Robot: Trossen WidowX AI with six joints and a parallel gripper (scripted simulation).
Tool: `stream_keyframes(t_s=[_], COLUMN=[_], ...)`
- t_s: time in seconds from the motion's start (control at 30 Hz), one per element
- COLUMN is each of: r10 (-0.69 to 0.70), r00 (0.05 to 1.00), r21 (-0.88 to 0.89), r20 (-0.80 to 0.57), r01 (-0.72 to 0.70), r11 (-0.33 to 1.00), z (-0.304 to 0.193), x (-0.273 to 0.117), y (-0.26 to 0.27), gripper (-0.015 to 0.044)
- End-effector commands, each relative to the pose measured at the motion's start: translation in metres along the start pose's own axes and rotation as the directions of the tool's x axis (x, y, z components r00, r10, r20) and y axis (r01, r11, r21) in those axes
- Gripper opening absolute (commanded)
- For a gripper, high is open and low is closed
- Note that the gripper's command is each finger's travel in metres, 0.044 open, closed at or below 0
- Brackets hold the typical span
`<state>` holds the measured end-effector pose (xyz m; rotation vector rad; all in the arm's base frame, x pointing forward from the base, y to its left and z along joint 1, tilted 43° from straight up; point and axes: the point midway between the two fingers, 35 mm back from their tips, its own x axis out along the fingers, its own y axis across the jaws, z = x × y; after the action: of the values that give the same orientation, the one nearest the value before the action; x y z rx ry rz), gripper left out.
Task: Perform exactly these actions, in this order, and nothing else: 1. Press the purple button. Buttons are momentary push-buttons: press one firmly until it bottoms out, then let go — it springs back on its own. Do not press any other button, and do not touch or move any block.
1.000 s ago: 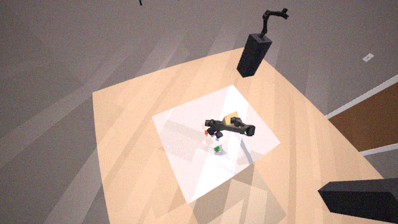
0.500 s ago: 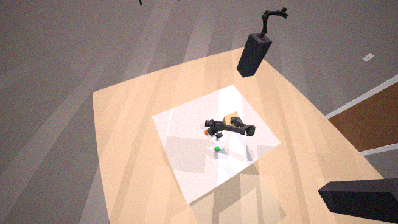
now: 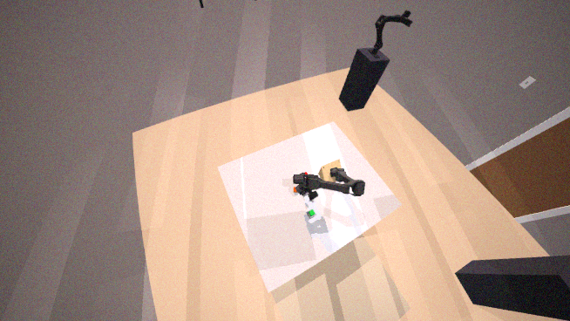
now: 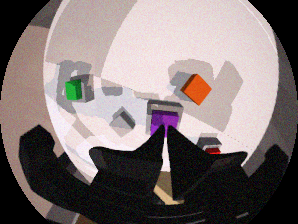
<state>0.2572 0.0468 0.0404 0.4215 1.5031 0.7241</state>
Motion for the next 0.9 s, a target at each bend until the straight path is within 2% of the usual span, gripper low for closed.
stream_keyframes(t_s=[0.0,0.77,0.87], r10=[0.008,0.009,0.005], r00=[1.000,1.000,1.000], r21=[0.007,0.007,0.005], r20=[-0.003,-0.003,-0.002], r01=[-0.008,-0.009,-0.005], r11=[1.000,1.000,1.000], z=[-0.002,-0.002,-0.001], x=[0.008,0.015,-0.009], y=[0.001,0.001,0.000], gripper=[0.0020,0.0020,0.0020])
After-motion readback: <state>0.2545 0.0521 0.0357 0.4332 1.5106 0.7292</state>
